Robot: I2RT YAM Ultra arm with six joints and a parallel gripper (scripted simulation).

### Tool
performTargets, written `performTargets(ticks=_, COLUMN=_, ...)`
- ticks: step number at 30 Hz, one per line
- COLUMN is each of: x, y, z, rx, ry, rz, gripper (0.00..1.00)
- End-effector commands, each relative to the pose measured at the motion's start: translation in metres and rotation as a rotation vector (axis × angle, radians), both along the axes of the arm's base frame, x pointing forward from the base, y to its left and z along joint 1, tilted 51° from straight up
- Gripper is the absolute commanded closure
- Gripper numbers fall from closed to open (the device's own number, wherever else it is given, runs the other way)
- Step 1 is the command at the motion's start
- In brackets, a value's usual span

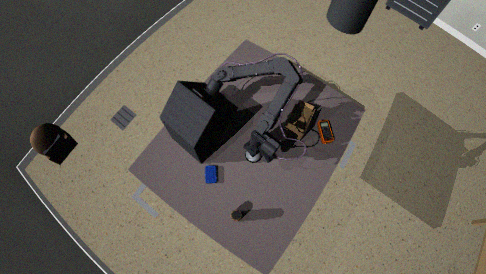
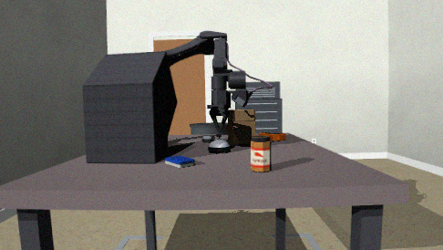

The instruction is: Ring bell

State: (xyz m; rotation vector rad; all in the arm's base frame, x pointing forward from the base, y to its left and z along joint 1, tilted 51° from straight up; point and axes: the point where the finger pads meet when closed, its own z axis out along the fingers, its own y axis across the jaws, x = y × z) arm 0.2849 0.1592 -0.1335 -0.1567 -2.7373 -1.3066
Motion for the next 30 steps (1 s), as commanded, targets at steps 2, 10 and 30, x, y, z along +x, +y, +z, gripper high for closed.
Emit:
performTargets(ticks=2, x=-0.0072, y=-0.0006, z=-0.0014, rx=0.009, ry=0.015, rz=-0.012, gripper=1.00)
performTargets(ticks=10, x=-0.0069, y=0.0005, z=0.0013, rx=0.010, ry=0.003, rz=-0.012, gripper=1.00)
performTargets(ticks=30, x=-0.0071, y=0.0009, z=0.0015, rx=0.010, ry=0.003, rz=-0.011, gripper=1.00)
